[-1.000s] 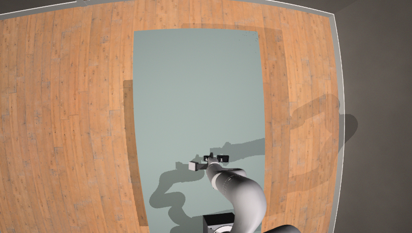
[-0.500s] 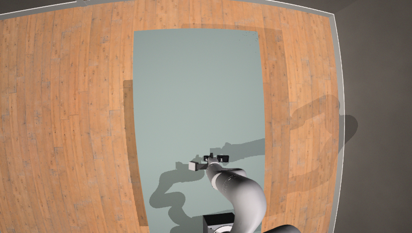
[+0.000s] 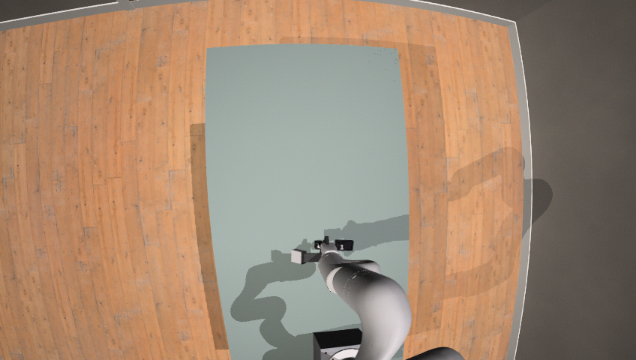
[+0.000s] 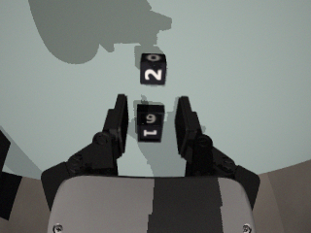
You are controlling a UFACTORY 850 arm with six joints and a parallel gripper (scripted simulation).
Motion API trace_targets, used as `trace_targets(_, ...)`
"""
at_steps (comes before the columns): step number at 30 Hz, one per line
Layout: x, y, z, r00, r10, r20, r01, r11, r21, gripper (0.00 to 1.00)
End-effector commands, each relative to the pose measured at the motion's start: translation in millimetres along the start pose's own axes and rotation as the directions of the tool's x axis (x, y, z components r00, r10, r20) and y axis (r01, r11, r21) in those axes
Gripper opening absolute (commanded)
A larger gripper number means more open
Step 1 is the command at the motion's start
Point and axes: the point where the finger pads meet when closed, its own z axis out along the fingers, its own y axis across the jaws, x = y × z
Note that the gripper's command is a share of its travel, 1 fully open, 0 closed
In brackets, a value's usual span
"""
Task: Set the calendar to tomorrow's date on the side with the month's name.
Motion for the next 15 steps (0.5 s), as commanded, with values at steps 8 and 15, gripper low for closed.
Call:
trace_targets(8, 0.2, 0.6, 0.7, 1.0, 0.0, 0.0, 0.0, 1.0, -0.001, 0.47)
trace_targets(15, 0.1, 0.6, 5.0, 1.0, 0.0, -0.001, 0.0, 1.0, -0.001, 0.47)
